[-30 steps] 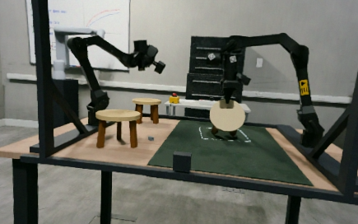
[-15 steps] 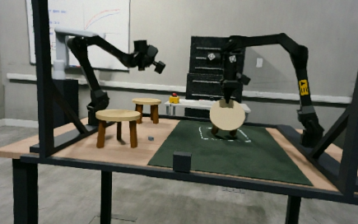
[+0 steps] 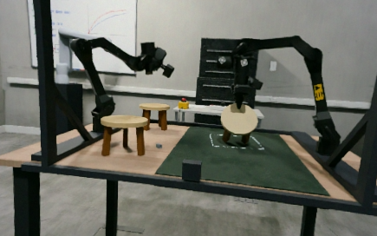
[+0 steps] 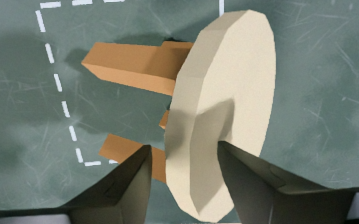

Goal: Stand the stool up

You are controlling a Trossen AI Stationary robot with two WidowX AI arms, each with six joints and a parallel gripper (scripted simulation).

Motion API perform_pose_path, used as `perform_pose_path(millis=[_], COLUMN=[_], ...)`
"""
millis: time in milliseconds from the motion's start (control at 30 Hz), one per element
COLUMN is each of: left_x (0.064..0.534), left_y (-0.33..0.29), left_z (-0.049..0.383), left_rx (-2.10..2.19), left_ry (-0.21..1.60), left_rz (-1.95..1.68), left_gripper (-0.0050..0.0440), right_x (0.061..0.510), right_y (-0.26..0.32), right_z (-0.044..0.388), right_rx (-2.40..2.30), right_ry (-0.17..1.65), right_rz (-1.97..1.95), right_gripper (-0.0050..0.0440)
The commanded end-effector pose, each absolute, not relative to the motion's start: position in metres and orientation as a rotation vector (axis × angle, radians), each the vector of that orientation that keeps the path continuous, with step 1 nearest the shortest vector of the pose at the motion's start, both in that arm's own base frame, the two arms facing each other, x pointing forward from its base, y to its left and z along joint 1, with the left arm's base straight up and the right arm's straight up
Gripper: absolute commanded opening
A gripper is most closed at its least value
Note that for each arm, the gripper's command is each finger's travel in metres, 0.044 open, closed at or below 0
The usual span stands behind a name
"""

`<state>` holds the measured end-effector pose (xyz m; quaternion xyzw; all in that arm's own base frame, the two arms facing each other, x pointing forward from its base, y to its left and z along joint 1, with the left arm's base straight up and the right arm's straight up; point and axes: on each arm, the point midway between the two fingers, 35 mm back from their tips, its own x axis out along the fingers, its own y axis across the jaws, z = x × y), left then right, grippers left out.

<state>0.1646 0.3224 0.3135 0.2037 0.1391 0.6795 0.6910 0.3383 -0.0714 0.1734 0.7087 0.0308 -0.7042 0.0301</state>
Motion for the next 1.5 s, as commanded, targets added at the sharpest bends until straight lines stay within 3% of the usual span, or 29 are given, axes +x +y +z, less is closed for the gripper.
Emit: perform_pose_path(millis=[0,533,567,1267,1300,1467], left_x=[0.164,0.164,0.164,0.164,0.164,0.164], left_y=[0.320,0.320,0.320,0.320,0.320,0.320], left_z=[0.326,0.326,0.326,0.326,0.326,0.326], left_rx=[0.455,0.455,0.455,0.455,0.455,0.455], left_ry=[0.265,0.265,0.265,0.265,0.265,0.265], left_rz=[1.524,1.524,1.524,1.524,1.524,1.524], left_gripper=[0.0400,0.0400,0.0400,0.0400,0.0400,0.0400], right_x=[0.342,0.344,0.344,0.346,0.346,0.346], right_y=[-0.079,-0.097,-0.097,-0.111,-0.111,-0.115], right_z=[0.181,0.179,0.179,0.175,0.175,0.172], right_rx=[2.209,2.209,2.209,2.209,2.216,2.213], right_ry=[0.065,0.067,0.067,0.071,0.062,0.063], right_rz=[-2.133,-2.129,-2.129,-2.123,-2.129,-2.132], right_gripper=[0.0206,0.0206,0.0244,0.0244,0.0304,0.0304])
